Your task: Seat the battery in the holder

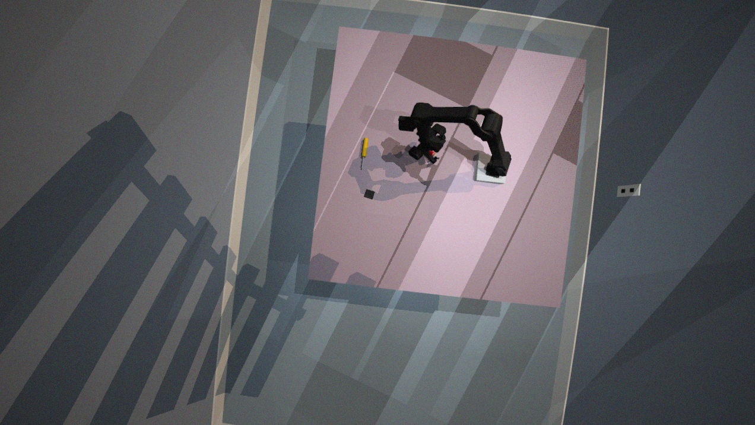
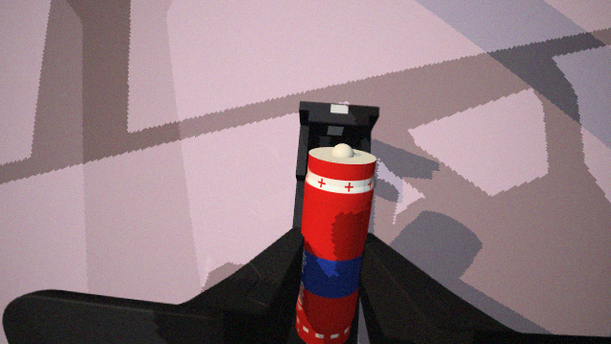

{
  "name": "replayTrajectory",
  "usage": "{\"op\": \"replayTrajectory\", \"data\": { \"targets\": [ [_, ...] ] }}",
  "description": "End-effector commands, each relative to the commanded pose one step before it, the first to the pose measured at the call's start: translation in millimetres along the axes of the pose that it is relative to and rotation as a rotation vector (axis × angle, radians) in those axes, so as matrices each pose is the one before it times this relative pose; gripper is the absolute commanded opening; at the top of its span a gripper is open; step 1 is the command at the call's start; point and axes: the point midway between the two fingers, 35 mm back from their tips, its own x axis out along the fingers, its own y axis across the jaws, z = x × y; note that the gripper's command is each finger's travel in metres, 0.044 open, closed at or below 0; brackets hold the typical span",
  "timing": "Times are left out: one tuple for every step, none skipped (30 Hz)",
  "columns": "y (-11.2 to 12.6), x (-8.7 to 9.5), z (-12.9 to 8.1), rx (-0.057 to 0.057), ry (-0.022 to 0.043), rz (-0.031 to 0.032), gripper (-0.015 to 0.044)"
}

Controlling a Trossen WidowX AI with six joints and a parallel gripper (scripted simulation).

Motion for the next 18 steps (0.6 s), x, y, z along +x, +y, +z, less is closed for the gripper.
{"op": "replayTrajectory", "data": {
  "targets": [
    [0.35, -1.3, -5.31, -0.0046, 0.01036, 0.00282, 0.0068],
    [-0.01, 0.04, 0.01, -0.0001, 0.00083, 0.00013, 0.0068],
    [-0.03, 0.12, 0.03, -0.0002, 0.00248, 0.00038, 0.0068],
    [-0.05, 0.2, 0.05, -0.0002, 0.00413, 0.00063, 0.0068],
    [-0.05, 0.23, 0.06, -0.0003, 0.00475, 0.00071, 0.0068],
    [-0.06, 0.24, 0.07, -0.0003, 0.00498, 0.00073, 0.0068],
    [-0.06, 0.23, 0.07, -0.0003, 0.00498, 0.00071, 0.0068],
    [-0.06, 0.23, 0.07, -0.0003, 0.00497, 0.0007, 0.0068],
    [-0.05, 0.23, 0.07, -0.0003, 0.00498, 0.00069, 0.0068],
    [-0.05, 0.23, 0.07, -0.0002, 0.00498, 0.00068, 0.0068],
    [-0.05, 0.23, 0.08, -0.0002, 0.00494, 0.00067, 0.0068],
    [-0.05, 0.23, 0.08, -0.0002, 0.00495, 0.00066, 0.0068],
    [-0.05, 0.23, 0.08, -0.0002, 0.00495, 0.00064, 0.0068],
    [-0.05, 0.23, 0.08, -0.0002, 0.00497, 0.00064, 0.0068],
    [-0.05, 0.23, 0.08, -0.0002, 0.00497, 0.00062, 0.0068],
    [-0.05, 0.23, 0.09, -0.0002, 0.00498, 0.00061, 0.0068],
    [-0.05, 0.23, 0.09, -0.0002, 0.00498, 0.0006, 0.0068],
    [-0.05, 0.23, 0.09, -0.0002, 0.00498, 0.00058, 0.0068]
  ]
}}
